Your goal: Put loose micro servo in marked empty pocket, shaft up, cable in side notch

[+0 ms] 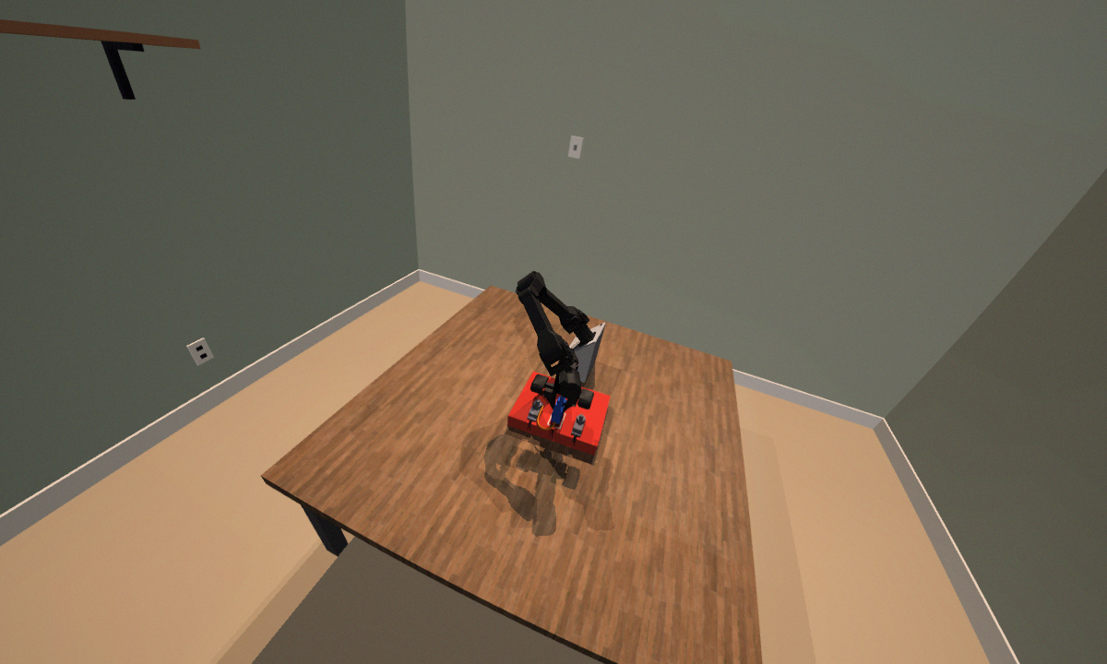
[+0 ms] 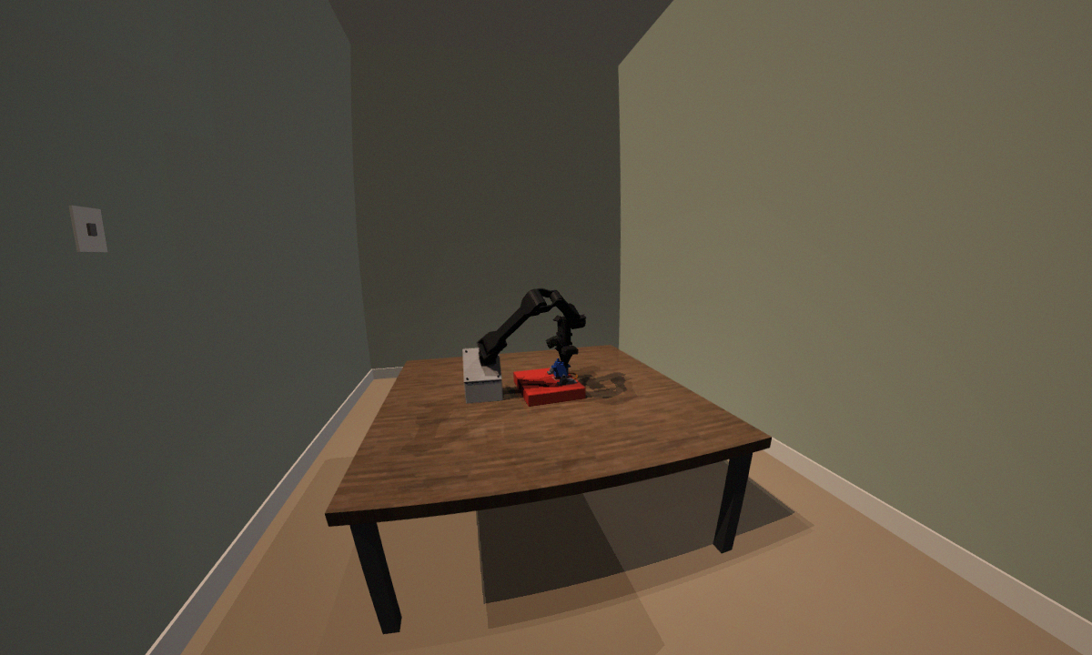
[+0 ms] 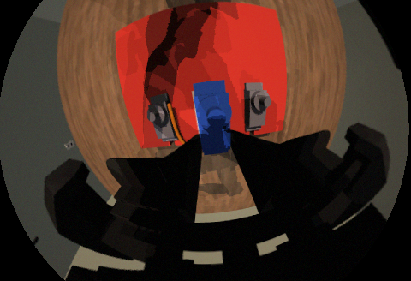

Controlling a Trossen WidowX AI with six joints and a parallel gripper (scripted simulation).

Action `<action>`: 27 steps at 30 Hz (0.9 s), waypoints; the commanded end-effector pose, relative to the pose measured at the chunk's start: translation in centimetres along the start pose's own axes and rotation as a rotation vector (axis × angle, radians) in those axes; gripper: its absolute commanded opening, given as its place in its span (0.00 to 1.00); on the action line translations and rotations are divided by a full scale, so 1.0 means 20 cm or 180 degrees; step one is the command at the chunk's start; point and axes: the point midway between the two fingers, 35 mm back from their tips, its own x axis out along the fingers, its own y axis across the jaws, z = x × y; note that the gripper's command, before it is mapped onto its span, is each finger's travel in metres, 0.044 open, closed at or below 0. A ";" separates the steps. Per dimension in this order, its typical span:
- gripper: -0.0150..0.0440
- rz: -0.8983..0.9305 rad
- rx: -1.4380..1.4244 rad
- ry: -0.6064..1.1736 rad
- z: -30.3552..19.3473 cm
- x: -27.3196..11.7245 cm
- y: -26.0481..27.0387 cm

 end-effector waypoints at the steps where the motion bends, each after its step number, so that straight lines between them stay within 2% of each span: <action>1: 0.25 0.0015 -0.0019 0.0007 0.00 0.00 0.00; 27: 0.25 0.0018 -0.0019 0.0007 0.00 0.10 0.00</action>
